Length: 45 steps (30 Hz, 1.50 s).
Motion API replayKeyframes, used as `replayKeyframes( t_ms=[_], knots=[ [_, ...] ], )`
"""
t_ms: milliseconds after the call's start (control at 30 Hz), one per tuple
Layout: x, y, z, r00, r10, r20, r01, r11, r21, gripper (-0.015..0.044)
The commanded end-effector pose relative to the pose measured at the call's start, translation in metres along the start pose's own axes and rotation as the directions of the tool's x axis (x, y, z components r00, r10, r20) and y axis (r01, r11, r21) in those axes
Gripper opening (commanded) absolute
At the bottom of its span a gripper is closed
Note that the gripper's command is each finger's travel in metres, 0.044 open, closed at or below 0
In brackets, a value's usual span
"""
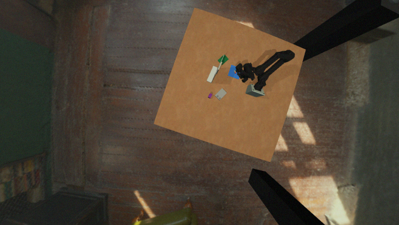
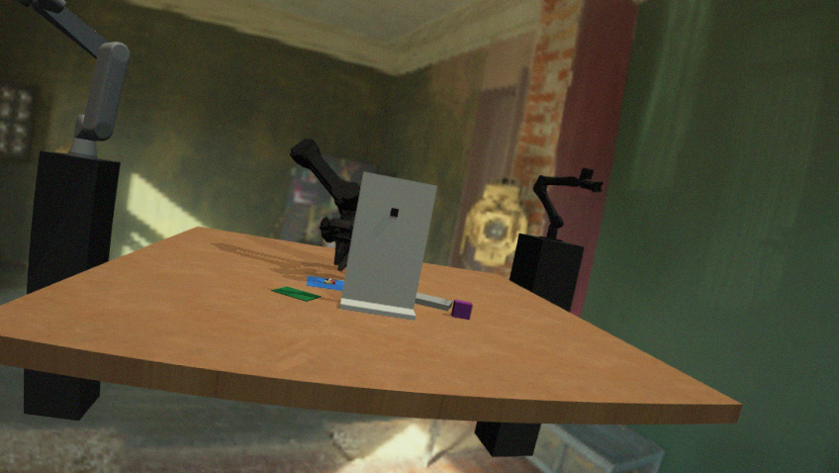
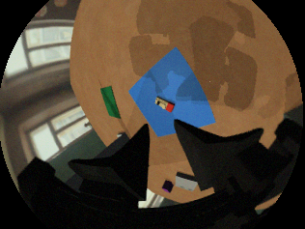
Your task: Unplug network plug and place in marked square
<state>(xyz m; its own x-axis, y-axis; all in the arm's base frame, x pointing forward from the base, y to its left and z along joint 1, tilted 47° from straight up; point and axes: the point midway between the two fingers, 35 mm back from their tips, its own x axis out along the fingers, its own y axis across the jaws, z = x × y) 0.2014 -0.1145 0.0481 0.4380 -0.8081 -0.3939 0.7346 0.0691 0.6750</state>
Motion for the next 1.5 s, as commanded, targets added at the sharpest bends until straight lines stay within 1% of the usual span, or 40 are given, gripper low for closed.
replayKeyframes(
  t_ms=[0, 1467],
  knots=[
    [-0.002, 0.003, 0.000, 1.000, 0.002, 0.002, -0.002, 1.000, 0.011, 0.0156],
    [-0.026, 0.015, -0.007, 1.000, -0.023, -0.003, 0.023, 1.000, 0.013, 0.0156]
  ],
)
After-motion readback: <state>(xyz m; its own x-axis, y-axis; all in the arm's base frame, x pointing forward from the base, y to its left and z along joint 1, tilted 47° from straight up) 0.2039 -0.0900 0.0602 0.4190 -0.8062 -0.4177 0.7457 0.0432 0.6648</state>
